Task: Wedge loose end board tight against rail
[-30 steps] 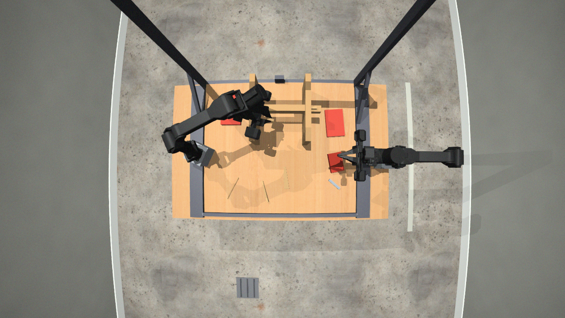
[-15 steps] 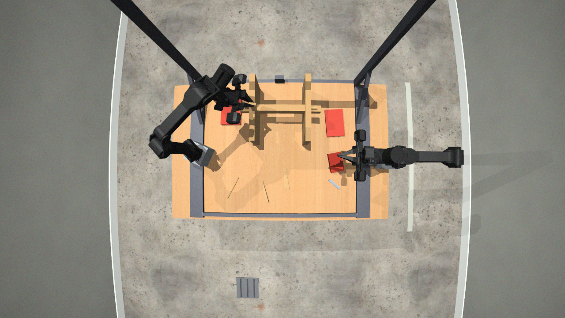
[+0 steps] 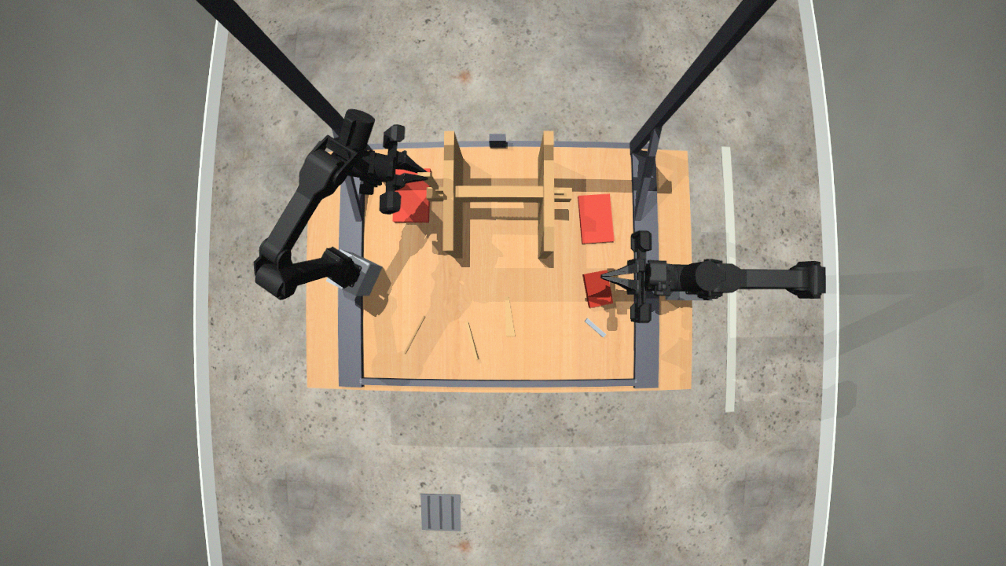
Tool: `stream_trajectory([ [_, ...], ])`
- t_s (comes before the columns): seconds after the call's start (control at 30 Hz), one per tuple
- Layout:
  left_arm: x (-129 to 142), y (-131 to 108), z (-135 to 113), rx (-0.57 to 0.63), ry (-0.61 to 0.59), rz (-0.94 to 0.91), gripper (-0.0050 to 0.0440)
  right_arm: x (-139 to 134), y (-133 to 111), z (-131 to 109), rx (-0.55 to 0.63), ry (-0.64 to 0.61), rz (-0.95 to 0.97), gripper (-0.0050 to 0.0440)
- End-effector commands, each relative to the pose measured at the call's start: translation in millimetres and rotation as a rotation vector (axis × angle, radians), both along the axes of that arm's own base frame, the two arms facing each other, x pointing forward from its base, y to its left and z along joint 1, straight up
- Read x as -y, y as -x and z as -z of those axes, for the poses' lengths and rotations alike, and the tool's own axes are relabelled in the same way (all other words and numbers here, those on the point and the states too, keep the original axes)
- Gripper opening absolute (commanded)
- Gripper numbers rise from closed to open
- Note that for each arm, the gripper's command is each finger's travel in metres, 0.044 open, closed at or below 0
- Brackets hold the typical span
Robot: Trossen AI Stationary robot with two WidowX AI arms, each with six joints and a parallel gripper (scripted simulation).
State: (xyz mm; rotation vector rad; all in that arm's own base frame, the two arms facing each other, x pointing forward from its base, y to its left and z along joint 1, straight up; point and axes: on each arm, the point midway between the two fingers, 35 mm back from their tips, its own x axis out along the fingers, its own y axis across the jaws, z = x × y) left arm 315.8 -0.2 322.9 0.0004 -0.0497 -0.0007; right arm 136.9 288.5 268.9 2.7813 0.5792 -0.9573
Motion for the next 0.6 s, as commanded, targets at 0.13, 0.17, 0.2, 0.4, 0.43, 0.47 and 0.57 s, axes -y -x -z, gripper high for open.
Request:
stream_trajectory([
  [0.13, -0.5, 1.2, -13.2, 0.028, 0.0, 0.001, -0.005, -2.1, 3.3, 19.2, -0.001, -0.05, -0.023, 0.001],
  [0.17, -0.5, 1.2, -13.2, 0.028, 0.0, 0.001, -0.005, -2.0, 3.3, 21.0, -0.001, -0.048, -0.023, 0.001],
  [0.2, -0.5, 1.1, -13.2, 0.028, 0.0, 0.001, -0.005, -1.5, 3.6, 23.6, -0.002, -0.045, -0.025, 0.001],
  [0.4, -0.5, 1.2, -13.2, 0.028, 0.0, 0.001, -0.005, -1.0, 2.1, 27.2, 0.0, -0.042, -0.018, 0.001],
  [0.43, -0.5, 1.2, -13.2, 0.028, 0.0, 0.001, -0.005, -1.0, 2.1, 27.6, 0.0, -0.043, -0.018, 0.001],
  [0.47, -0.5, 1.2, -13.2, 0.028, 0.0, 0.001, -0.005, -0.7, 2.6, 29.8, -0.004, -0.04, -0.02, 0.001],
  [0.57, -0.5, 1.2, -13.2, 0.028, 0.0, 0.001, -0.005, -1.2, 2.4, 28.3, -0.005, -0.044, -0.019, 0.001],
])
